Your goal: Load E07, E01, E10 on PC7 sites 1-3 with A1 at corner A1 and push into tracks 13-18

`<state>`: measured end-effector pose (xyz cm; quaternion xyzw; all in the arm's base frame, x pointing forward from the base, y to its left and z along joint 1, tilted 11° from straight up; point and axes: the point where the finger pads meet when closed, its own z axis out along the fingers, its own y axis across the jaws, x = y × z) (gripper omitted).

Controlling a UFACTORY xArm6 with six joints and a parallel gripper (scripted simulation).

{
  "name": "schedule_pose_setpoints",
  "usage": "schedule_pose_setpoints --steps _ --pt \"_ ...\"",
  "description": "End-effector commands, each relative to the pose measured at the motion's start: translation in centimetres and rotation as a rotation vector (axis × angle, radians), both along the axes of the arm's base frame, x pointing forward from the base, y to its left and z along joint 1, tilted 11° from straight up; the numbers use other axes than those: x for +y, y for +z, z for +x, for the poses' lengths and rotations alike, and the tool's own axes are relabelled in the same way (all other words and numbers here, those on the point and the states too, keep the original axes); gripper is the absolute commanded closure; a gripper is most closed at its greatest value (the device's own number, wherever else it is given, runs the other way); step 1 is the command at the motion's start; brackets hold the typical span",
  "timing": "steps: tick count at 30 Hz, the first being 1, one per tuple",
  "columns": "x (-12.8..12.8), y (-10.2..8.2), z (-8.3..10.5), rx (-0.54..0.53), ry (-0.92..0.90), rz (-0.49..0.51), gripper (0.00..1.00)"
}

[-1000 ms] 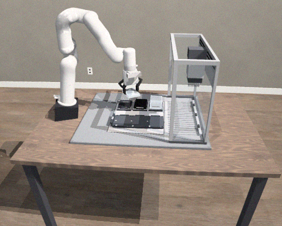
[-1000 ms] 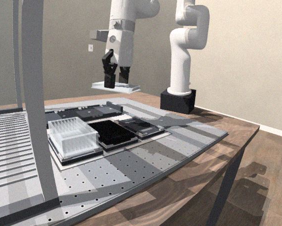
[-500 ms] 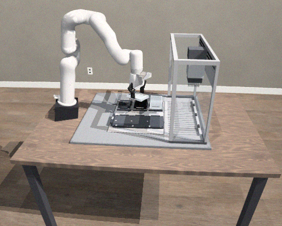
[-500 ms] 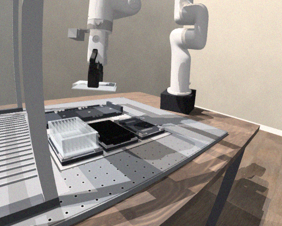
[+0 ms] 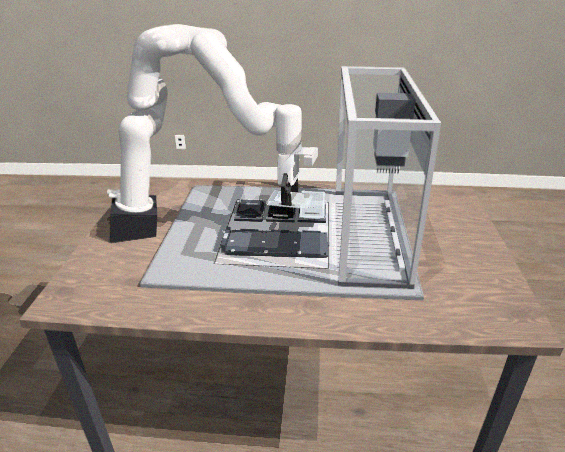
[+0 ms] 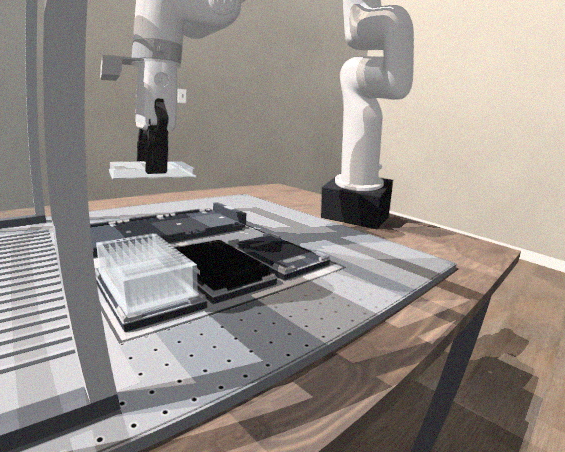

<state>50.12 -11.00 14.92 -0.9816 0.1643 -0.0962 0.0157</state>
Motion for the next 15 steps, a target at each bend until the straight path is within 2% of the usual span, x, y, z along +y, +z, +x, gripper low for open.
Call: schedule_pose_setpoints --steps 1,13,15 --pt "-1.6 0.3 1.5 0.004 0.156 0.004 1.0" --pt "-6.4 0.8 5.2 0.004 0.193 -0.003 1.0" --pt "-6.4 0.8 5.2 0.004 0.193 -0.003 1.0"
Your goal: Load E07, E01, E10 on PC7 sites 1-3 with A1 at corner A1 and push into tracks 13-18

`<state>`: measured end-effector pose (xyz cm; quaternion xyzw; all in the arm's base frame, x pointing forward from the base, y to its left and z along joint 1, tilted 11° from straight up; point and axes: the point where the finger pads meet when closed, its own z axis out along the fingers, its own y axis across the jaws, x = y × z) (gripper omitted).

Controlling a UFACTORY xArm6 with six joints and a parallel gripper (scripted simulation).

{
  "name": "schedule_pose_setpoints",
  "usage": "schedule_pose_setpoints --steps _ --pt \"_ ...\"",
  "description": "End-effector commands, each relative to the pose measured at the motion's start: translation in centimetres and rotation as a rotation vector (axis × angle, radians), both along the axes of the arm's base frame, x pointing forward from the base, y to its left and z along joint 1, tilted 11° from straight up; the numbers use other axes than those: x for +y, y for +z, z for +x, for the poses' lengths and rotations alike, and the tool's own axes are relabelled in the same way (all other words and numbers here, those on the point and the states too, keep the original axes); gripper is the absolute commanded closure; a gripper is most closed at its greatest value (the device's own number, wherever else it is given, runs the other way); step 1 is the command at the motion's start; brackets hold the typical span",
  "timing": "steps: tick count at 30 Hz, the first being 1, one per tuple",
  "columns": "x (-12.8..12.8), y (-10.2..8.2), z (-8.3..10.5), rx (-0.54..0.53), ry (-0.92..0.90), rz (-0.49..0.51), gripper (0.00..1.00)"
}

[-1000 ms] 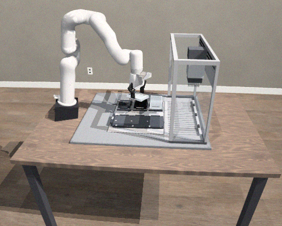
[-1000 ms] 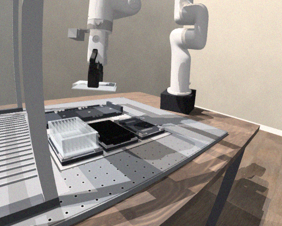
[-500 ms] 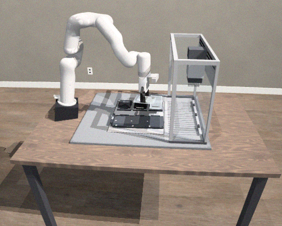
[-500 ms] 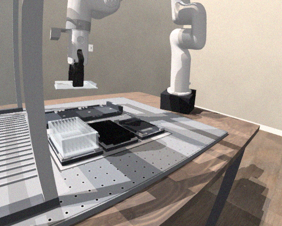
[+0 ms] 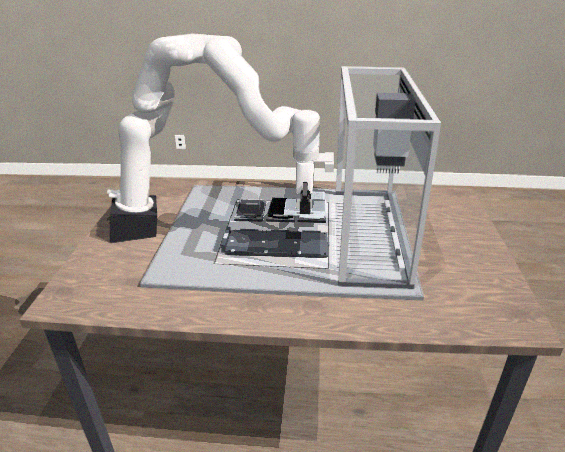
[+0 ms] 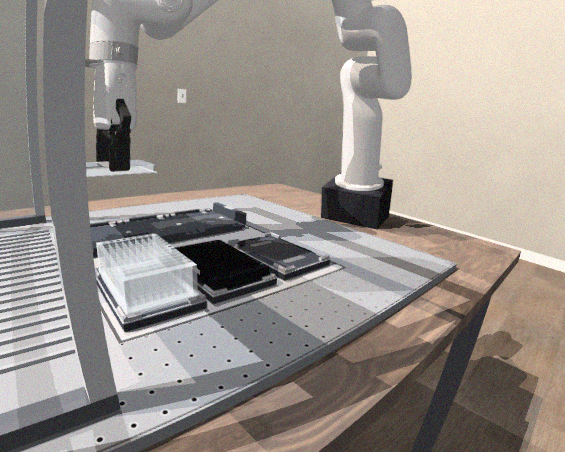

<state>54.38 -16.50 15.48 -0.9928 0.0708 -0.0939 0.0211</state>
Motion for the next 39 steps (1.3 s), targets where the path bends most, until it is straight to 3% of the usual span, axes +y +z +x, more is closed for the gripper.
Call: schedule_pose_setpoints --steps 1,10,39 --pt "-1.28 0.3 1.21 0.002 0.004 0.003 1.0" --pt "-2.16 0.4 1.88 0.002 0.004 0.003 1.0" --pt "-2.16 0.4 1.88 -0.024 0.822 -0.154 1.0"
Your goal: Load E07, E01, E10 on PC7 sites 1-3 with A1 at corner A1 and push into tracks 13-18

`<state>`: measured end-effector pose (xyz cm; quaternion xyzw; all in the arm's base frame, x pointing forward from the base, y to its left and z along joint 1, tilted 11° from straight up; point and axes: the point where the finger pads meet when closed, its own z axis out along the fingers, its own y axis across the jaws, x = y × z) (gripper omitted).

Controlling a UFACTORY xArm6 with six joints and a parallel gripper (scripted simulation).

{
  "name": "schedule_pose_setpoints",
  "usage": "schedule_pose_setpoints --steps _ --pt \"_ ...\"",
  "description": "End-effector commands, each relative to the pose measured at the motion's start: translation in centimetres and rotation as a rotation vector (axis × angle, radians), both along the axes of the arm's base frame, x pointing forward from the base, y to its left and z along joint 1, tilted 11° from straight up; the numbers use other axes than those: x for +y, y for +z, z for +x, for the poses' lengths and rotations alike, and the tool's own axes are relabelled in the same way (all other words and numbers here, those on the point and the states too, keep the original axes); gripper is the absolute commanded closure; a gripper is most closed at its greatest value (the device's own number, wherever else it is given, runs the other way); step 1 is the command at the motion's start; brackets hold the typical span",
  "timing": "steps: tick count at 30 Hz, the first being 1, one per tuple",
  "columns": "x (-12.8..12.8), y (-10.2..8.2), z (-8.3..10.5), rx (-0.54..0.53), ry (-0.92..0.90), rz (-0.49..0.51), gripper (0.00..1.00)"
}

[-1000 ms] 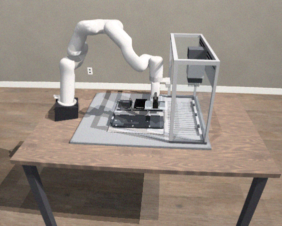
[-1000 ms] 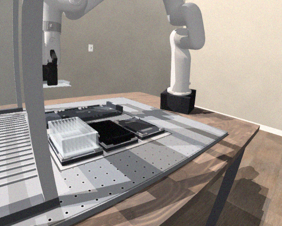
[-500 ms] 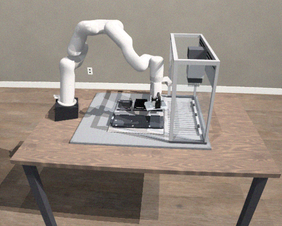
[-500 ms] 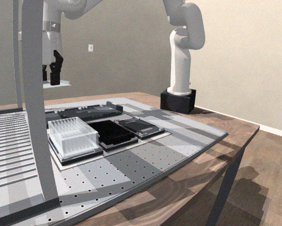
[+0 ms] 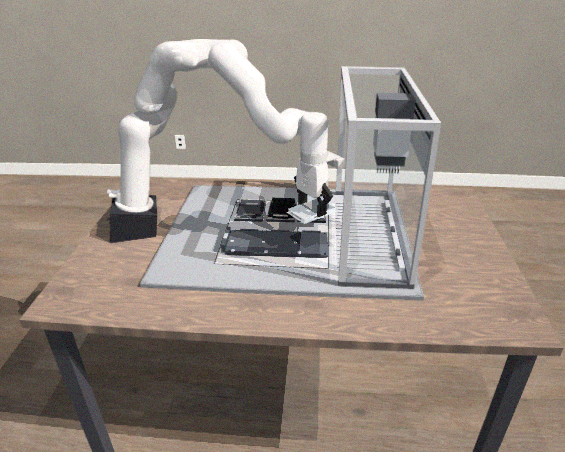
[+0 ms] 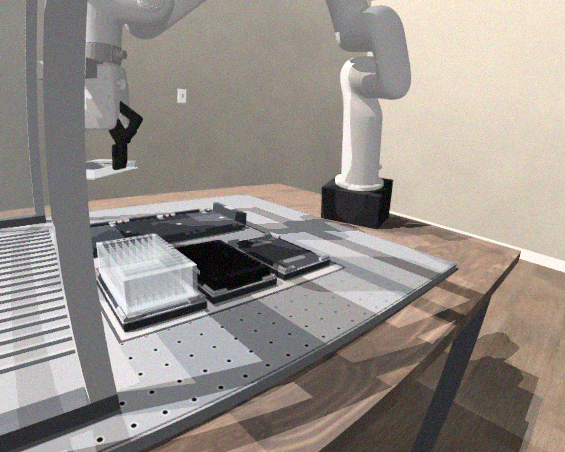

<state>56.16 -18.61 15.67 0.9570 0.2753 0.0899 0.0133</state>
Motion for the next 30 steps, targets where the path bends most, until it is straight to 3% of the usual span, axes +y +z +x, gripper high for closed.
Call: schedule_pose_setpoints --steps 1,24,30 --pt "-0.04 0.21 0.1 -0.013 0.165 -0.022 1.0" --pt "-0.04 0.21 0.1 -0.032 0.853 -0.151 1.0" --pt "-0.05 0.21 0.1 -0.032 0.859 -0.152 1.0"
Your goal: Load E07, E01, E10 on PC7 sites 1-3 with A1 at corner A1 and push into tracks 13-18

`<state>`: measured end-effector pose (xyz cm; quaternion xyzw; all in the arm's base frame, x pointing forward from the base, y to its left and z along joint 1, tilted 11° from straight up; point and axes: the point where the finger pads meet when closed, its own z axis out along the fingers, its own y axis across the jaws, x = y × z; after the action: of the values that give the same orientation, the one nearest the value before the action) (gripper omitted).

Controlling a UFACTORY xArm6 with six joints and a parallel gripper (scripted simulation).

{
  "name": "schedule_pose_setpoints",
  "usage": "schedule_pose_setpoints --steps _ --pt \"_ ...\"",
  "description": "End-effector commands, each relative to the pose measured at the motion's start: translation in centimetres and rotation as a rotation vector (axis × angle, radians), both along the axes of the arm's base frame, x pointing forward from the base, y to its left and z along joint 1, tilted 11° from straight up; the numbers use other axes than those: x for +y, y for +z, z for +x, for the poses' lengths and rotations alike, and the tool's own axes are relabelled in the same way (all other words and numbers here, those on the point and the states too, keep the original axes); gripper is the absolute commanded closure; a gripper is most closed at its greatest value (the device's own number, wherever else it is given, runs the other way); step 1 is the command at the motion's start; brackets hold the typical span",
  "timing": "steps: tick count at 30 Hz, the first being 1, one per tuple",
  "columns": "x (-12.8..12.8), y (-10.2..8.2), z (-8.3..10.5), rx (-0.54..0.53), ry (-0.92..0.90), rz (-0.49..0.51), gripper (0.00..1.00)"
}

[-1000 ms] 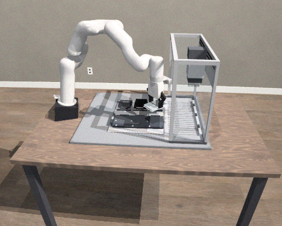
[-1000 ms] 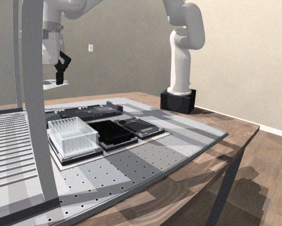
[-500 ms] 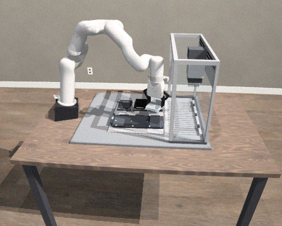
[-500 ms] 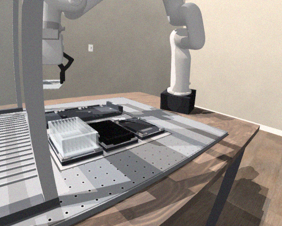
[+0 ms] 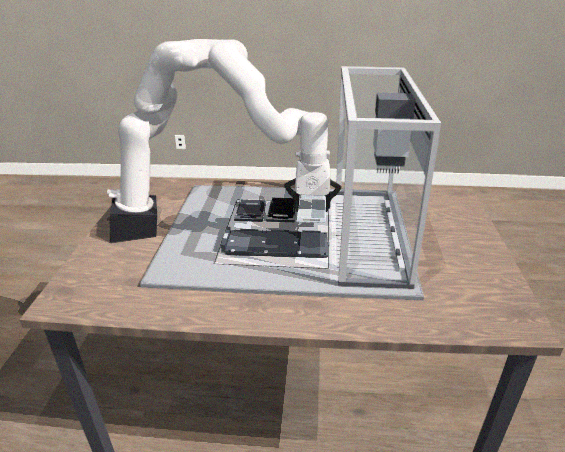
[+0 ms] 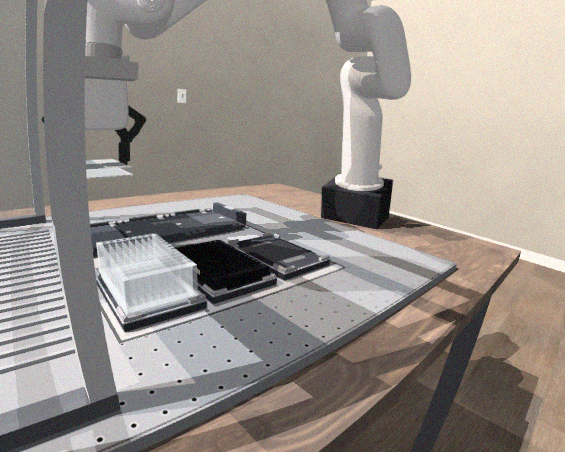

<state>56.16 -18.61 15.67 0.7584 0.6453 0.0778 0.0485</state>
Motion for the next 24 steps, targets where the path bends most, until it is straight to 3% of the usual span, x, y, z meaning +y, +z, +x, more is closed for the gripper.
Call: schedule_pose_setpoints --steps 1,16,24 --pt "0.0 0.2 0.1 -0.007 0.024 0.001 1.0" --pt "0.0 0.2 0.1 -0.007 0.023 0.001 1.0" --pt "0.0 -1.1 0.3 -0.007 0.024 0.001 1.0"
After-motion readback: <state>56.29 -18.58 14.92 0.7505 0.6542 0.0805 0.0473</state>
